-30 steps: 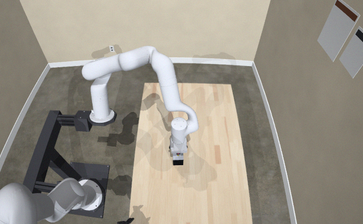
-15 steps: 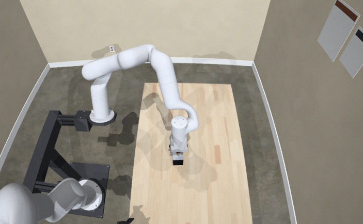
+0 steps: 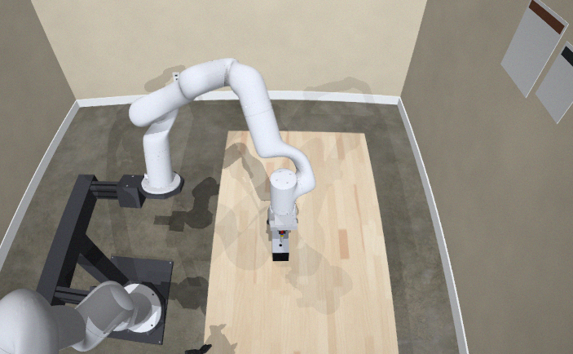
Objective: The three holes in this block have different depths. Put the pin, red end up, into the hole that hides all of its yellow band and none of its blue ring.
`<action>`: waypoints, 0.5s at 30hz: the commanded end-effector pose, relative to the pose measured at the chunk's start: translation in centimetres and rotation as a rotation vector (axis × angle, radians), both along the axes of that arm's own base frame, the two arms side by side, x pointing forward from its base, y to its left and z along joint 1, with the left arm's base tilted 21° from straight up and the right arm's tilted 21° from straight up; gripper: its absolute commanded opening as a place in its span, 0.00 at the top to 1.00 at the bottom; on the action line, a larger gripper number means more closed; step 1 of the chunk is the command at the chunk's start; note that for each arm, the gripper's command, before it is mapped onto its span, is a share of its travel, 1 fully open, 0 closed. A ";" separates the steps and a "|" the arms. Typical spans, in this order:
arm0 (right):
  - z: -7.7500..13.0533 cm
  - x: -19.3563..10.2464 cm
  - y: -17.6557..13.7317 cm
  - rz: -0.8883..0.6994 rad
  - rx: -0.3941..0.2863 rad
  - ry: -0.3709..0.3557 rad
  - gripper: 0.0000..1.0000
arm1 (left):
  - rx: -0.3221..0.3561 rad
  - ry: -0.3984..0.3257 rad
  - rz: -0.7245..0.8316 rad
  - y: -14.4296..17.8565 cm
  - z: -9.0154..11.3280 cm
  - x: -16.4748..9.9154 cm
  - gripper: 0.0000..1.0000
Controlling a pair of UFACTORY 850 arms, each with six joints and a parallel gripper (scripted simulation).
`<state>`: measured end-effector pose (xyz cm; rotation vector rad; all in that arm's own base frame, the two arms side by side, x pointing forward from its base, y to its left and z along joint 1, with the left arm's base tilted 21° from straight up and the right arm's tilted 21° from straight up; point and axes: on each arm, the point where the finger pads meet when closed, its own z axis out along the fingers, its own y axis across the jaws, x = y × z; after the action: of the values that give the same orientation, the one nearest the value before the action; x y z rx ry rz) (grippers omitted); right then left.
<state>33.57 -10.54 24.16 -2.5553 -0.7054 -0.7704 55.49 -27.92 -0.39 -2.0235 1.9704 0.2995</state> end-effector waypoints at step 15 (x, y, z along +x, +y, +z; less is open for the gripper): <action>0.1 0.0 0.0 0.000 -0.001 -0.001 0.00 | 0.006 0.005 0.001 -2.0 6.1 -0.5 1.00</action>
<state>33.57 -10.54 24.16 -2.5553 -0.7054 -0.7704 54.97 -29.57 4.62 -2.0225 1.9698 0.3118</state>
